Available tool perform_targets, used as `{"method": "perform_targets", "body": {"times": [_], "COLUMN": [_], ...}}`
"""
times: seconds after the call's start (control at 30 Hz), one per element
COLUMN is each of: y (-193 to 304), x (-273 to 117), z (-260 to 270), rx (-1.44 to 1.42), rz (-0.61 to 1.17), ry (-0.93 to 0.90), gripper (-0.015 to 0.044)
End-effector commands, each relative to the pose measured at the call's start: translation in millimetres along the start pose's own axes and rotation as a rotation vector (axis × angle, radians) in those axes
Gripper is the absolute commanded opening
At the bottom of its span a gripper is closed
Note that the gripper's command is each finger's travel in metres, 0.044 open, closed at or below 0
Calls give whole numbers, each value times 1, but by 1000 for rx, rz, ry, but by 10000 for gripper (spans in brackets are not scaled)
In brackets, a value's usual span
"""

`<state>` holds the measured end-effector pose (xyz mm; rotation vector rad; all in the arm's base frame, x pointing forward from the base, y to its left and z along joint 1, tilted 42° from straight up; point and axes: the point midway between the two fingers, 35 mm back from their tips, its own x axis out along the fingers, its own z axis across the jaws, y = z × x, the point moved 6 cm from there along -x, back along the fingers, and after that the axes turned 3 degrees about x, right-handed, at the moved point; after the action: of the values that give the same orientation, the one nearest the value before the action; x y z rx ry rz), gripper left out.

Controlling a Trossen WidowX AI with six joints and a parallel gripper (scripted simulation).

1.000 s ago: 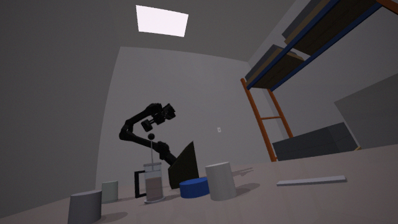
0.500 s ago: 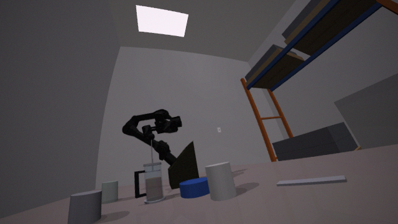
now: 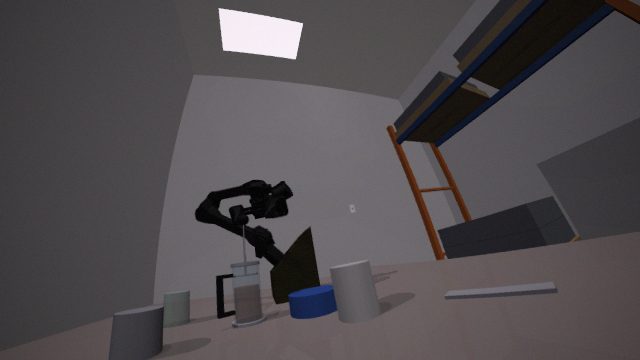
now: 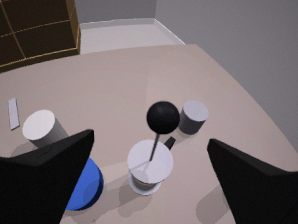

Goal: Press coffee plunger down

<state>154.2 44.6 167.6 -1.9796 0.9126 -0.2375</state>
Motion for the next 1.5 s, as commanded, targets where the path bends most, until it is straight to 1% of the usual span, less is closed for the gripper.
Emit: {"method": "perform_targets", "body": {"times": [0.0,0.47,1.03,1.43,1.47], "y": [1,-3,-12,-12,-12], "x": [5,19,27,27,27], "z": [1,3,-4,-4,-4], "rx": [5,34,10,10,10], "rz": [4,13,-36,-36,-36], "ry": [5,14,54,54,54], "gripper": [440,440,440,125,118]}}
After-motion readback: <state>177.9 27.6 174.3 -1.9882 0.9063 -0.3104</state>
